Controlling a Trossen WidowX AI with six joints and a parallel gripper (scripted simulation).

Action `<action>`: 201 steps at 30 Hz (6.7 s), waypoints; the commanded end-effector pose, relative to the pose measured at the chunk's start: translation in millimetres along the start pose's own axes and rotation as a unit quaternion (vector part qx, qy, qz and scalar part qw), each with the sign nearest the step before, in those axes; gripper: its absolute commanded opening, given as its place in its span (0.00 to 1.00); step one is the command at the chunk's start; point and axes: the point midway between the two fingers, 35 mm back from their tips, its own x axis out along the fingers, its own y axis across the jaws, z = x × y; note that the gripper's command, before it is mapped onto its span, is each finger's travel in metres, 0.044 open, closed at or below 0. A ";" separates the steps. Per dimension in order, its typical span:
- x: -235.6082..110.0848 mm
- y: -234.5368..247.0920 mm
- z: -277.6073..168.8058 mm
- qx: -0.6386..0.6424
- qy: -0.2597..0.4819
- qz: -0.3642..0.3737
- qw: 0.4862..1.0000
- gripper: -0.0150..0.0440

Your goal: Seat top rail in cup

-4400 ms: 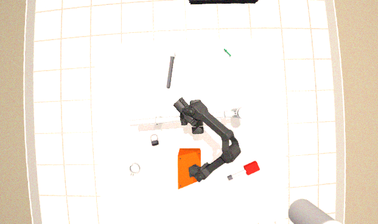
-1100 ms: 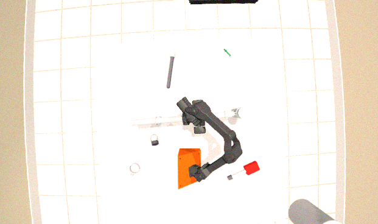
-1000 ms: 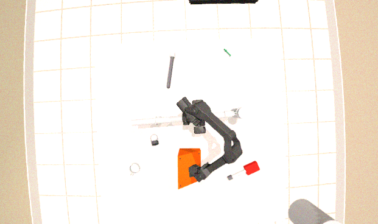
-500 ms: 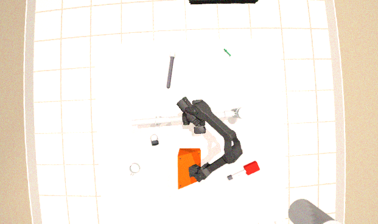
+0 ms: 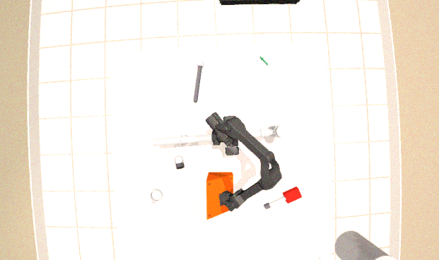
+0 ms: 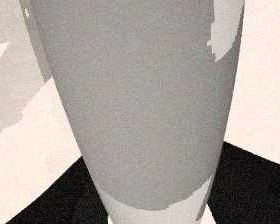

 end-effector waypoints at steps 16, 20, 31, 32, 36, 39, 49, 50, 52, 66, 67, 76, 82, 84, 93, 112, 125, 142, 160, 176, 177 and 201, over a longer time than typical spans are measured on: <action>-3.7 -4.1 -11.0 0.001 0.005 -0.005 1.000 0.25; -4.4 -4.7 -12.1 0.001 0.005 -0.005 1.000 0.25; -6.6 -6.7 -14.9 0.001 0.005 -0.005 1.000 0.25; -6.8 -6.9 -15.2 0.001 0.005 -0.005 1.000 0.25; -1.8 -0.5 -2.5 -0.001 -0.010 0.010 1.000 0.25; -1.9 -0.5 -2.3 -0.001 -0.010 0.010 1.000 0.25; -4.3 -1.0 -0.1 -0.001 -0.010 0.009 1.000 0.25; -4.6 -1.0 0.2 -0.001 -0.010 0.009 1.000 0.25; -5.1 -1.2 0.7 -0.001 -0.010 0.009 1.000 0.25; -8.9 -2.2 4.1 -0.001 -0.010 0.009 1.000 0.25; -9.2 -2.2 4.3 -0.001 -0.010 0.009 1.000 0.25; -11.3 -2.7 6.8 -0.001 -0.010 0.009 1.000 0.25; -12.6 -3.0 8.6 -0.001 -0.010 0.009 1.000 0.25; -13.0 -3.0 9.2 -0.001 -0.010 0.009 1.000 0.25; -14.7 -3.3 12.0 -0.001 -0.011 0.009 1.000 0.25; -5.5 -2.4 -8.6 -0.006 -0.007 0.015 1.000 0.25; -5.5 -2.4 -8.6 -0.006 -0.007 0.015 1.000 0.25; -5.5 -2.4 -8.6 -0.006 -0.007 0.015 1.000 0.25; -3.1 -2.0 -5.1 -0.008 -0.009 0.020 1.000 0.25; -3.1 -2.3 -4.4 -0.010 -0.008 0.022 1.000 0.25; -3.2 -2.4 -4.4 -0.010 -0.008 0.022 1.000 0.25; -5.8 -4.1 -6.1 -0.013 -0.003 0.021 1.000 0.25</action>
